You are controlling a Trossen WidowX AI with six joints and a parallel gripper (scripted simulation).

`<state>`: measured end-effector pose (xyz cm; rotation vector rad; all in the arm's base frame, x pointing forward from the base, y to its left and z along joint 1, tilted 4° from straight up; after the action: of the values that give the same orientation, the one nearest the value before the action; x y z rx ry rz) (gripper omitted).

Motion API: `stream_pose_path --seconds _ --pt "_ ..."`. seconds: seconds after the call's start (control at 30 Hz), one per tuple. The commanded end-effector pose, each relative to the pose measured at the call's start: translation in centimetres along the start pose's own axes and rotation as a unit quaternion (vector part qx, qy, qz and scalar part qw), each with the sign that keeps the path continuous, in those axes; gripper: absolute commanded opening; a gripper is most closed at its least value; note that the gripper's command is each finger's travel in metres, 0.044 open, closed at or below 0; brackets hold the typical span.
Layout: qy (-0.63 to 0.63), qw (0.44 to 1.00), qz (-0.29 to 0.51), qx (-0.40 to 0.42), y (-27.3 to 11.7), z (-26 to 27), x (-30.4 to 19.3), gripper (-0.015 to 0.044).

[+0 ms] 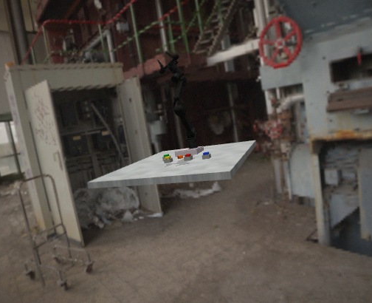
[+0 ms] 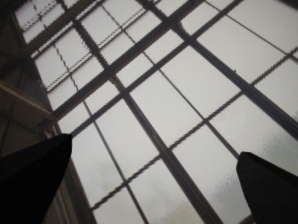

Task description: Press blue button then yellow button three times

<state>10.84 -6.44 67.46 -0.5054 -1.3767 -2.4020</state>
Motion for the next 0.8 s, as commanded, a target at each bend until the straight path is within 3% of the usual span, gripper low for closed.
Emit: stream_pose_path --seconds 0.0,0.13,0.37,0.57,0.77 --pt "0.002 1.0 -0.003 0.0 0.0 -0.1 0.1 0.04" --pt "0.062 0.993 -0.099 0.017 -1.2 0.0 4.8 0.04" --pt "0.154 0.945 -0.263 0.116 -6.2 3.1 13.5 0.04" --pt "0.202 0.869 -0.363 0.269 -13.3 8.5 18.6 0.04" --pt "0.212 0.782 -0.386 0.442 -21.0 14.8 19.5 0.04"
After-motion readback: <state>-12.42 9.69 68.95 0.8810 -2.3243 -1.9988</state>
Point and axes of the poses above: the point midway between the two fingers, 35 mm back from their tips, its own y axis out along the fingers, its own z axis across the jaws, x = y × z, the point moved 4 cm from there along -y, back along the fingers, and after that the axes turned 5 degrees about -y, right-handed, at the moved point
